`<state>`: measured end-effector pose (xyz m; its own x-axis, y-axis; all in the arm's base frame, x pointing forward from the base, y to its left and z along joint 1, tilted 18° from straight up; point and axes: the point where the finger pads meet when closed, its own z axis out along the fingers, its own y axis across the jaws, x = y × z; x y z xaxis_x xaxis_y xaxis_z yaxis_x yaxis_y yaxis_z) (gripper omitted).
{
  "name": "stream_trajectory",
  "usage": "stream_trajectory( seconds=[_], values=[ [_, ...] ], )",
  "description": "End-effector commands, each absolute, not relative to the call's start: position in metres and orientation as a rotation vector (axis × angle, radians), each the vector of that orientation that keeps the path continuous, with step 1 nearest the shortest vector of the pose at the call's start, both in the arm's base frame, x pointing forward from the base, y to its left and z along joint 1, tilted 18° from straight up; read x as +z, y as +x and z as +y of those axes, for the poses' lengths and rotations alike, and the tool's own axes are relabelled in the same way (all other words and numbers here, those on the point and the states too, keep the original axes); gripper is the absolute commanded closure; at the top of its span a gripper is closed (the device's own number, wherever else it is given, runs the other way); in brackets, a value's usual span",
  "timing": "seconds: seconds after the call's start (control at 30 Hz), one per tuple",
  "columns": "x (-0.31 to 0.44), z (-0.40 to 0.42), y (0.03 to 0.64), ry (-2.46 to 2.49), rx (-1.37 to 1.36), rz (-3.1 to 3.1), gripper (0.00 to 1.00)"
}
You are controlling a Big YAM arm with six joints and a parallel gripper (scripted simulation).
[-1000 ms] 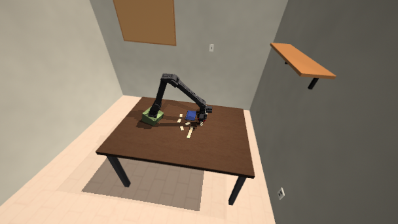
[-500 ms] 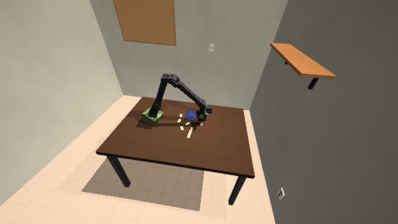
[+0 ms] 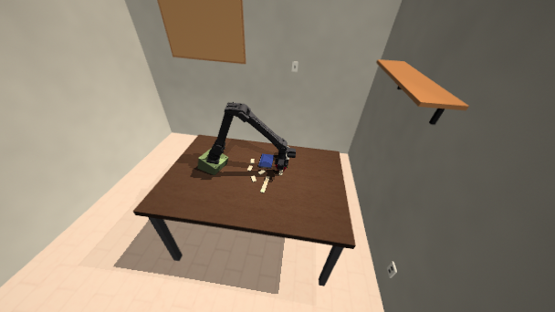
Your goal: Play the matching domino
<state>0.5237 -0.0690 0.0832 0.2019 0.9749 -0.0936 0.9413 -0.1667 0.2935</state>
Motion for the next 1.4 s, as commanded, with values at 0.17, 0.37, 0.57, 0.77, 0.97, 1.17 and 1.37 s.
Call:
stream_trajectory(
  seconds=[0.17,0.37,0.57,0.77,0.97,1.17,1.37],
  values=[
    [0.068,-0.077,0.535,2.188,0.176,1.802,0.57],
    [0.066,-0.077,0.536,2.188,0.175,1.802,0.57],
    [0.067,-0.074,0.534,2.192,0.172,1.805,0.78],
    [0.065,-0.077,0.536,2.190,0.172,1.803,0.78],
    [0.065,-0.077,0.536,2.190,0.172,1.803,0.78],
    [0.067,-0.075,0.535,2.191,0.174,1.804,0.78],
    [0.066,-0.077,0.536,2.190,0.173,1.802,0.78]
  ],
)
